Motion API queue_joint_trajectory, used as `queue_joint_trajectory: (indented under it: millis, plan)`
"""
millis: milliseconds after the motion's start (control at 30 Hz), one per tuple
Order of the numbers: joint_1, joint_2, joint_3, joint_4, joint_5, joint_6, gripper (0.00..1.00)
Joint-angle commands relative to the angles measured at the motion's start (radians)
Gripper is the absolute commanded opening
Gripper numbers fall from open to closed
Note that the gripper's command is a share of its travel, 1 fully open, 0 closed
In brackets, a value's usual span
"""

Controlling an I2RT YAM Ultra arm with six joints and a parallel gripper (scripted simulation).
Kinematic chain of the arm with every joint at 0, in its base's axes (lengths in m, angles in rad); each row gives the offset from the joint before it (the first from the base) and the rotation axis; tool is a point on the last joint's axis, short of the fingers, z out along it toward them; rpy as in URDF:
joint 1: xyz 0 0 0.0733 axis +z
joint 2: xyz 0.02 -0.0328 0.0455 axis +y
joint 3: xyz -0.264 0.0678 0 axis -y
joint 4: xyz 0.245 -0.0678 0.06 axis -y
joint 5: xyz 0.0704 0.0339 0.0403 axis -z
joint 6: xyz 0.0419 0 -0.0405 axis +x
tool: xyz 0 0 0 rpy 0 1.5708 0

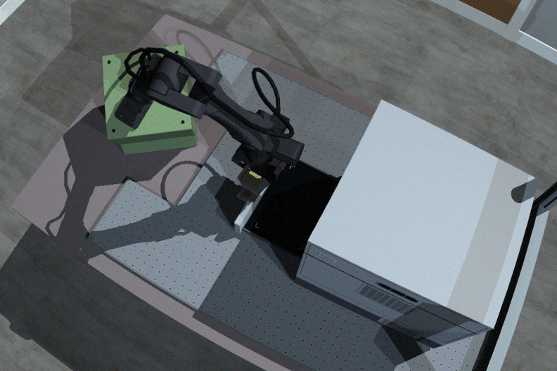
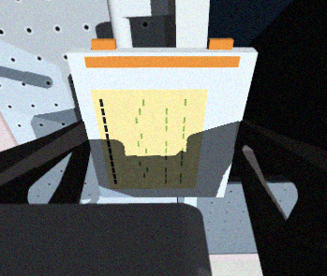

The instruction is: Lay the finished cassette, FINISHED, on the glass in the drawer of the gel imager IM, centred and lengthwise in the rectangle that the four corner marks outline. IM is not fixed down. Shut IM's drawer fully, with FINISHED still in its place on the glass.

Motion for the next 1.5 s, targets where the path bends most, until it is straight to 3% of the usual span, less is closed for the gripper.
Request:
queue_joint_trajectory:
  millis: [0, 1467]
  plan:
    - [-0.024, -0.030, 0.049, -0.026, -0.031, -0.070, 0.00]
    - [-0.010, -0.027, 0.053, -0.031, -0.036, -0.066, 0.00]
